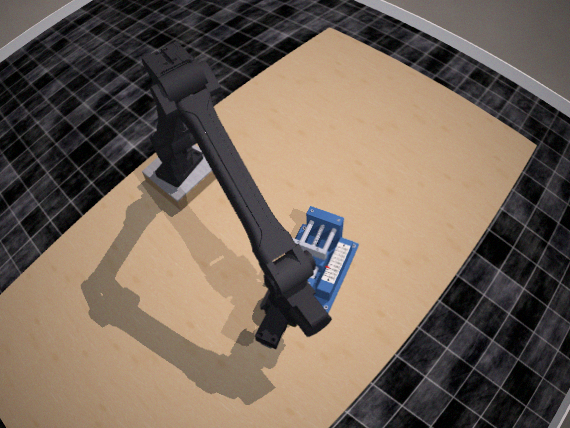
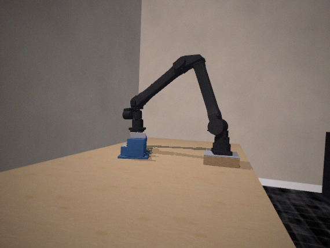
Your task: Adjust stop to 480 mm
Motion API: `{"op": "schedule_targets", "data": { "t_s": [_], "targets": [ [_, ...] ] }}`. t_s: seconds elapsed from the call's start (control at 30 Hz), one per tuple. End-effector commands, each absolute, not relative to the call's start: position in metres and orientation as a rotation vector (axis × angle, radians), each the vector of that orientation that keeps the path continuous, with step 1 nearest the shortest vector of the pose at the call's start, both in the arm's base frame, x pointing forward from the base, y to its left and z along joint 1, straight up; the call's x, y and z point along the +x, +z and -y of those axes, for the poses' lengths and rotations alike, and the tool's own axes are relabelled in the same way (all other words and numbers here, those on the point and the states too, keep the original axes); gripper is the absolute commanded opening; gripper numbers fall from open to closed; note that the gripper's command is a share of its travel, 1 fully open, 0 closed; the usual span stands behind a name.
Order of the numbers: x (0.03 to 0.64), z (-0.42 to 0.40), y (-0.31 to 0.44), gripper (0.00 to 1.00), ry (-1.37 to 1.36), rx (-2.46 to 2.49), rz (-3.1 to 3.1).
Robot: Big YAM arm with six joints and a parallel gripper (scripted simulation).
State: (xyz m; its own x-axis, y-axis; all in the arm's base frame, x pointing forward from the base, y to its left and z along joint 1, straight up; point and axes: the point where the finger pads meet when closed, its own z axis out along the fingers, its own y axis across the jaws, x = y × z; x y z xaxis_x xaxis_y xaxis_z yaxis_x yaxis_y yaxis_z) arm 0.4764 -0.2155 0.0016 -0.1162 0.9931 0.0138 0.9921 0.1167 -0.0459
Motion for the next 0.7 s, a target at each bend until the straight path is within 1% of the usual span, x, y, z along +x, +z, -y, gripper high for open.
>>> {"op": "schedule_targets", "data": {
  "t_s": [0.0,0.57,0.67],
  "targets": [
    [0.529,0.217,0.048,0.06,-0.047,-2.134,2.415],
    [0.539,0.216,0.055,0.06,-0.050,-2.136,2.418],
    [0.537,0.215,0.068,0.06,-0.054,-2.140,2.422]
  ]
}}
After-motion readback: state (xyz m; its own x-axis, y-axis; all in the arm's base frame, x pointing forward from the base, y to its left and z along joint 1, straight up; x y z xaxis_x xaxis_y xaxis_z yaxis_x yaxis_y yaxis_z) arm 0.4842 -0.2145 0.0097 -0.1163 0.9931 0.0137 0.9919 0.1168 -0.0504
